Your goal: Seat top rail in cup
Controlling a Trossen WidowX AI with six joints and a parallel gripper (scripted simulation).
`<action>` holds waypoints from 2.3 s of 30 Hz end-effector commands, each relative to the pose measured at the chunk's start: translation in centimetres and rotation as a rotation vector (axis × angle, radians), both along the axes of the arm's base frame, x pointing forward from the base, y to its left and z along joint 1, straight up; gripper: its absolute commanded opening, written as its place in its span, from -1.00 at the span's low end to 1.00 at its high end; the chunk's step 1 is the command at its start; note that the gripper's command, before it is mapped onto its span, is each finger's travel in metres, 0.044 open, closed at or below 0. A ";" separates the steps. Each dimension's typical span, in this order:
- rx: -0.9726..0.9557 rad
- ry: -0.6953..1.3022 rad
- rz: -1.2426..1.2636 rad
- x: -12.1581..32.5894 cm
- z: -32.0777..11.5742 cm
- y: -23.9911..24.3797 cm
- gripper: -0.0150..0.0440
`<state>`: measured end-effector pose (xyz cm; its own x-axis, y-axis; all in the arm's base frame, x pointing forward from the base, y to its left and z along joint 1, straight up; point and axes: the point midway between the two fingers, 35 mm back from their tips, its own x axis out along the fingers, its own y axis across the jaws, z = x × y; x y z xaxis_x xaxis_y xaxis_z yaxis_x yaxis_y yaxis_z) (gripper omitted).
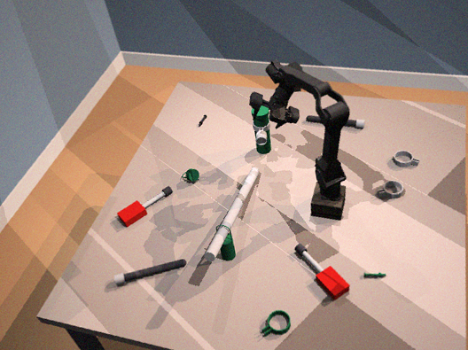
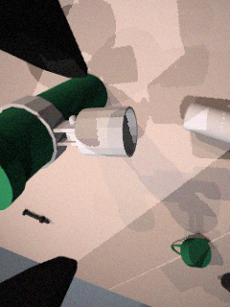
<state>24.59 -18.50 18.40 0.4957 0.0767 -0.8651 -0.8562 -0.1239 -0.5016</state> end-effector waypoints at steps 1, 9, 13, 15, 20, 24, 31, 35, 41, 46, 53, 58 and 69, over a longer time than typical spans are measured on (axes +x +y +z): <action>-0.026 -0.014 0.069 -0.2 0.0 -0.4 1.00; -0.026 -0.014 0.069 -0.1 -2.5 -0.6 1.00; -0.026 -0.014 0.069 -0.1 -5.2 -0.5 1.00; -0.026 -0.014 0.069 -0.1 -5.2 -0.5 1.00; -0.026 -0.014 0.069 0.1 -5.6 -0.5 1.00; -0.026 -0.014 0.069 0.4 -6.1 -0.6 1.00; -0.026 -0.014 0.069 1.1 -7.1 -0.5 1.00; -0.026 -0.015 0.069 1.4 -7.7 -0.5 1.00; -0.026 -0.015 0.069 1.9 -8.5 -0.4 1.00; -0.026 -0.016 0.069 2.3 -9.2 -0.3 1.00; -0.026 -0.016 0.069 2.9 -10.2 -0.1 1.00; -0.025 -0.017 0.069 3.2 -10.9 0.0 1.00; -0.025 -0.017 0.069 3.4 -11.2 0.1 0.38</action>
